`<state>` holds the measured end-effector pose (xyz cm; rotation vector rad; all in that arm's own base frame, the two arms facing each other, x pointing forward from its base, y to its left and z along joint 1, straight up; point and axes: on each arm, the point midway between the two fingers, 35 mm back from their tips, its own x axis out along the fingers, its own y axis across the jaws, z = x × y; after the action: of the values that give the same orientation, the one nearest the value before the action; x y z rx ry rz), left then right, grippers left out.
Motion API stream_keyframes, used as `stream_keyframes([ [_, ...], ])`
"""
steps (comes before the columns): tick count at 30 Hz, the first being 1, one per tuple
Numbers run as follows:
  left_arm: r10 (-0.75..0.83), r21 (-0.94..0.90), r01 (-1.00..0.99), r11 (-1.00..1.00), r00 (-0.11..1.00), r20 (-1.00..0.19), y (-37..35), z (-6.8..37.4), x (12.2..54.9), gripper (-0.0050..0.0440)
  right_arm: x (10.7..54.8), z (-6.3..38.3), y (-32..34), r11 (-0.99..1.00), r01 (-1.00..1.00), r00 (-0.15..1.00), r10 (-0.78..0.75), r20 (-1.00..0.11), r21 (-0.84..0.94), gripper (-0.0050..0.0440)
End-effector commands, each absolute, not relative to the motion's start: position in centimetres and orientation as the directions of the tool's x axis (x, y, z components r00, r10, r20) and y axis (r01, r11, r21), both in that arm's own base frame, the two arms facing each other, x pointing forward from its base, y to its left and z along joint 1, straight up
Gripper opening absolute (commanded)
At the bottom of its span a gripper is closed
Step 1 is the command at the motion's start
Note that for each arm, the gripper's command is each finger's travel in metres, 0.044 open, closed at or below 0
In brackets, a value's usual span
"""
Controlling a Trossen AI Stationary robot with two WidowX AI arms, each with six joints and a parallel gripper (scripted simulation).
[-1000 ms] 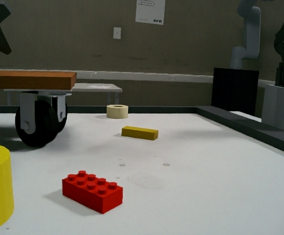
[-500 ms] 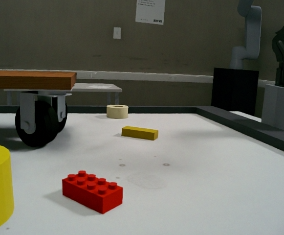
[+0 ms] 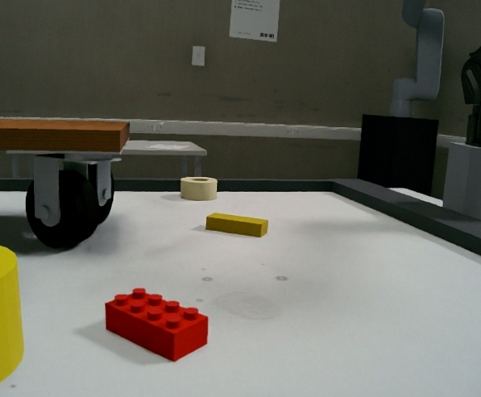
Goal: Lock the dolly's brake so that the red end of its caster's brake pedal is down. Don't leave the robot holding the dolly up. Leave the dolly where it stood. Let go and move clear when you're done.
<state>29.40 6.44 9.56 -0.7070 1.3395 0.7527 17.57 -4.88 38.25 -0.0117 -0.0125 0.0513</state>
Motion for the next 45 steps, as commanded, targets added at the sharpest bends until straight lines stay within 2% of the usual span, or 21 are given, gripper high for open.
stream_keyframes([
  [1, 0.034, -0.032, -0.836, 0.548, 0.061, -0.998, 5.4, 10.4, 27.8, -0.0050, 16.1, 38.7, -4.4, 0.999, -0.021, 1.000, 0.021, 0.004, -0.024, 0.0440],
  [6, 0.000, -0.019, -0.858, 0.514, 0.022, -1.000, 4.6, 10.5, 26.4, -0.0050, 15.7, 38.6, -3.6, 1.000, -0.001, 1.000, 0.001, 0.003, -0.023, 0.0440],
  [37, 0.004, -0.018, -0.857, 0.514, 0.023, -1.000, 4.8, 10.5, 26.8, -0.0050, 15.7, 38.3, -4.0, 1.000, 0.000, 1.000, 0.000, 0.001, -0.005, 0.0440],
  [45, 0.003, -0.012, -0.858, 0.513, 0.015, -1.000, 4.7, 9.3, 26.6, -0.0050, 15.7, 38.3, -4.0, 1.000, 0.000, 1.000, 0.000, 0.001, -0.005, 0.0440],
])
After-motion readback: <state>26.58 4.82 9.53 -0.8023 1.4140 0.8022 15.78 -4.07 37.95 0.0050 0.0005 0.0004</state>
